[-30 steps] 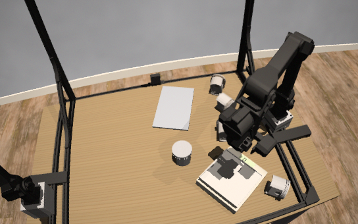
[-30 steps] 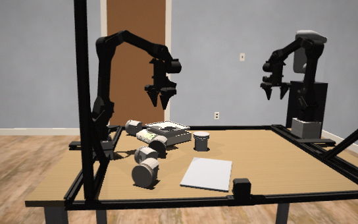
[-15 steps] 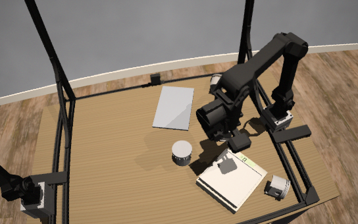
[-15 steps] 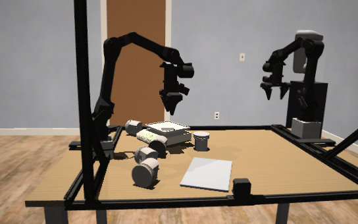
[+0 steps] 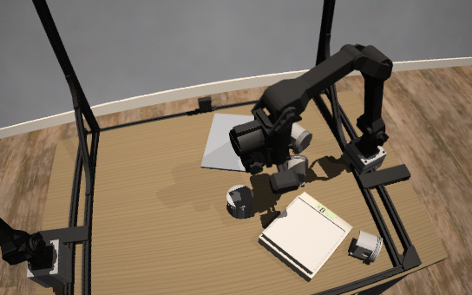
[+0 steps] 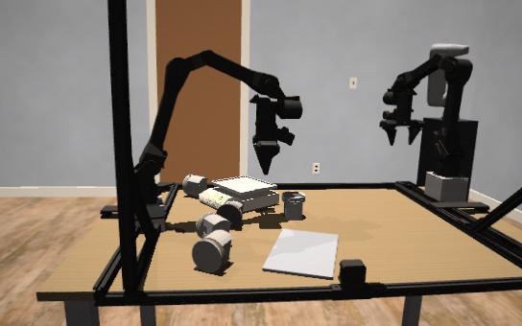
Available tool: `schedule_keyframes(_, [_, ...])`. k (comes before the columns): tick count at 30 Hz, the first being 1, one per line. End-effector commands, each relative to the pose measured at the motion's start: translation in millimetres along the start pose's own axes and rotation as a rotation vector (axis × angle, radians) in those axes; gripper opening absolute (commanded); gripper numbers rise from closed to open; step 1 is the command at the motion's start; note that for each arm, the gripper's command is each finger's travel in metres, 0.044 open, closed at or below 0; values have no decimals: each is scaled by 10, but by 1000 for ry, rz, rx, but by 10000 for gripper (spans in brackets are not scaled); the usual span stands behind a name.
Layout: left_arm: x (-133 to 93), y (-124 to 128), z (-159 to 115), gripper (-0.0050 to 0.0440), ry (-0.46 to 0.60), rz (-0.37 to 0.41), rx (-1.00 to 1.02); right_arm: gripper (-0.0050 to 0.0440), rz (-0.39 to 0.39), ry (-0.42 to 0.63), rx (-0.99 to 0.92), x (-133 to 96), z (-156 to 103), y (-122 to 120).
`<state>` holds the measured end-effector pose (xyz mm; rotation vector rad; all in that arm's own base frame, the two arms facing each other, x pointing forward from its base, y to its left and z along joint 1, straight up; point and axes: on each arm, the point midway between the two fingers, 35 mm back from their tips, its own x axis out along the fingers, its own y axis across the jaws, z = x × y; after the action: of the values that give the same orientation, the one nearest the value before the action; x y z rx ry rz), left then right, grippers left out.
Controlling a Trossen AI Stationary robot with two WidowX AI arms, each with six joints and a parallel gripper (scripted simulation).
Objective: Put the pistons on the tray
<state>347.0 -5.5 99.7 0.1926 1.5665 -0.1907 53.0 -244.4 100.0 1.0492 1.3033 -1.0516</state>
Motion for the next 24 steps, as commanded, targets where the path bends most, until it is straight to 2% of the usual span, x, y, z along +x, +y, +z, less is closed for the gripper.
schedule_keyframes(1, [49, -122, 154, 378, 0, -1, 3, 440, 2, 0, -1, 0, -1, 2])
schedule_keyframes(24, [228, -761, 866, 378, -1, -1, 2, 440, 2, 0, -1, 0, -1, 2])
